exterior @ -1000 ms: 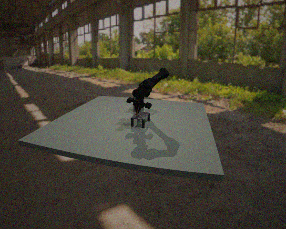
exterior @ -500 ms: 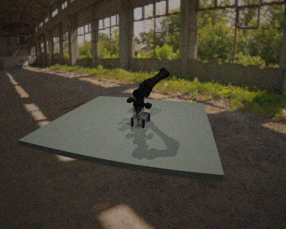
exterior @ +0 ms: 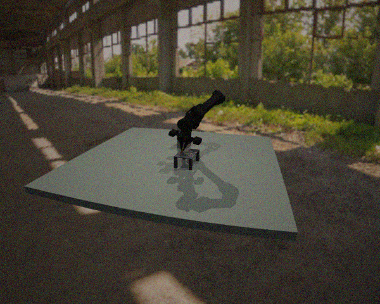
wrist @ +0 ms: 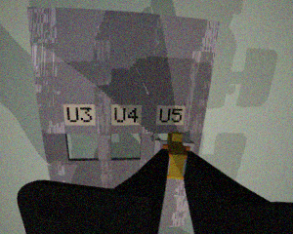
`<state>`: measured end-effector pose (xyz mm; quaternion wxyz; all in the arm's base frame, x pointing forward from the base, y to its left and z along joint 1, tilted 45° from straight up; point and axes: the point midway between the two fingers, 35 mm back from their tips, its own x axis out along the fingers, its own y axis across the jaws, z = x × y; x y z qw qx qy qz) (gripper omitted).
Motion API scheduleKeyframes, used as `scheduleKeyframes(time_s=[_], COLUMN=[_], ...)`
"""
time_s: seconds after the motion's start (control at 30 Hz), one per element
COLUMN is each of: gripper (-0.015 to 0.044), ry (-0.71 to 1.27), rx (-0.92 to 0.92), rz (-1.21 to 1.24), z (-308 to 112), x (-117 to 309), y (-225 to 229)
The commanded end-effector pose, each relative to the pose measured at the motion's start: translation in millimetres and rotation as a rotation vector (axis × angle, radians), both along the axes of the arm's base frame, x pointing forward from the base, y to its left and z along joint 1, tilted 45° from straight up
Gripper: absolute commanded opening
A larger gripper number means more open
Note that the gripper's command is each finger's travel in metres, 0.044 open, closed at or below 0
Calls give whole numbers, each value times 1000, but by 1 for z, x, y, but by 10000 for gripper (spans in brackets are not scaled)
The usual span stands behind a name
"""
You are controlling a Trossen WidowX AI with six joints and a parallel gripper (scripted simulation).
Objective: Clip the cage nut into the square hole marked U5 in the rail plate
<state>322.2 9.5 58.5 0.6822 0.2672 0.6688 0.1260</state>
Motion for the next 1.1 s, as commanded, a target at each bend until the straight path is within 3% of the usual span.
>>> scheduleKeyframes(time_s=[0.0,1.07], gripper=[26,26], ry=[-6,2], rx=[-8,-41], rz=[-4,-3], z=[2,2], x=[1,1], y=[-1,1])
